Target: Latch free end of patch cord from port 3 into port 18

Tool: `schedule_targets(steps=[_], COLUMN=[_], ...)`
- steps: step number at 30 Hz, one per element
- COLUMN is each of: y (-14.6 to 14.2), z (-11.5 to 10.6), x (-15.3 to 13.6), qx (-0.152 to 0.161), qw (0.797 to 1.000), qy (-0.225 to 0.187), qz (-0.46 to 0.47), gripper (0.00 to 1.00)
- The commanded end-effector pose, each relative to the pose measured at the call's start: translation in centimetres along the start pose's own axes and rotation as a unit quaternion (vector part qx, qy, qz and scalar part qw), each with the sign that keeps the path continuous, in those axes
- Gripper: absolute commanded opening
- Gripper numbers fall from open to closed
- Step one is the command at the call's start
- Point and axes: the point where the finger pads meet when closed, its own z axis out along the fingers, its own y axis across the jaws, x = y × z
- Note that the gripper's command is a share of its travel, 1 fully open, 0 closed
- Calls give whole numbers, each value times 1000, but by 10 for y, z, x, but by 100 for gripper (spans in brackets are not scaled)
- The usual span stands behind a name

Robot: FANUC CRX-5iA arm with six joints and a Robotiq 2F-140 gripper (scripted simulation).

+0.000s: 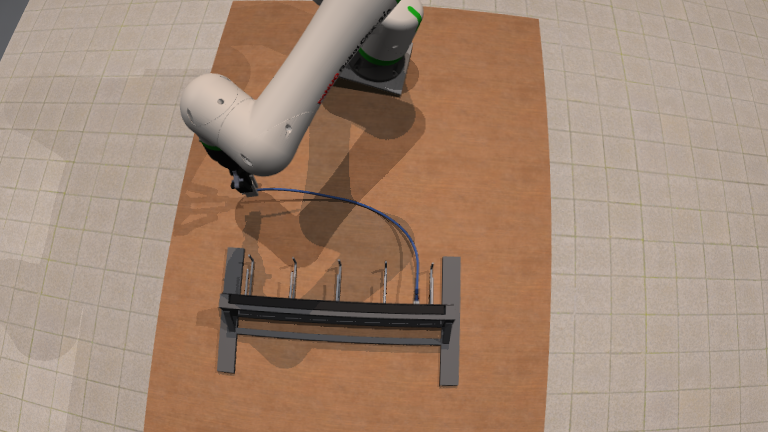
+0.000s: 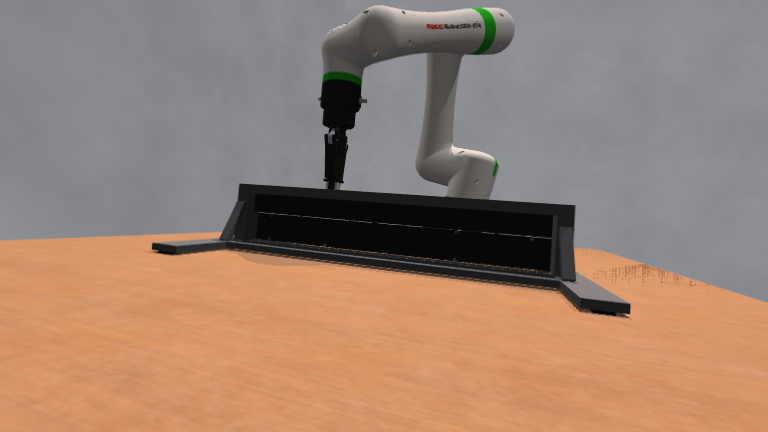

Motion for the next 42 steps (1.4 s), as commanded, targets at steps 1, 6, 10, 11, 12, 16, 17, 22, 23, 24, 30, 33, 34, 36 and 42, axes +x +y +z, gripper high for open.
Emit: schedule_targets(steps=[1, 6, 10, 11, 12, 16, 17, 22, 23, 24, 30, 33, 34, 36, 42], y=[-6, -19, -32, -35, -39, -46, -49, -68, -71, -75, -94, -101, -105, -112, -132], z=[-2, -5, -8, -8, -9, -11, -11, -16, -17, -17, -22, -23, -24, -26, -30], x=[-3, -9, -15, -17, -18, -22, -24, -33, -34, -36, -45, -49, -51, -54, -64], qx=[0, 0, 0, 0, 0, 0, 0, -1, -1, -1, -1, -1, -1, -1, -2], qw=[1000, 997, 992, 990, 988, 983, 981, 963, 959, 955, 930, 918, 912, 900, 863], qy=[0, 0, 0, 0, 0, 0, 0, -1, -1, -1, -1, -1, -1, -1, -1], qz=[-24, -78, -128, -141, -154, -182, -196, -268, -283, -297, -369, -396, -409, -435, -506], gripper=[0, 0, 0, 0, 0, 0, 0, 0, 0, 0, 0, 0, 0, 0, 0])
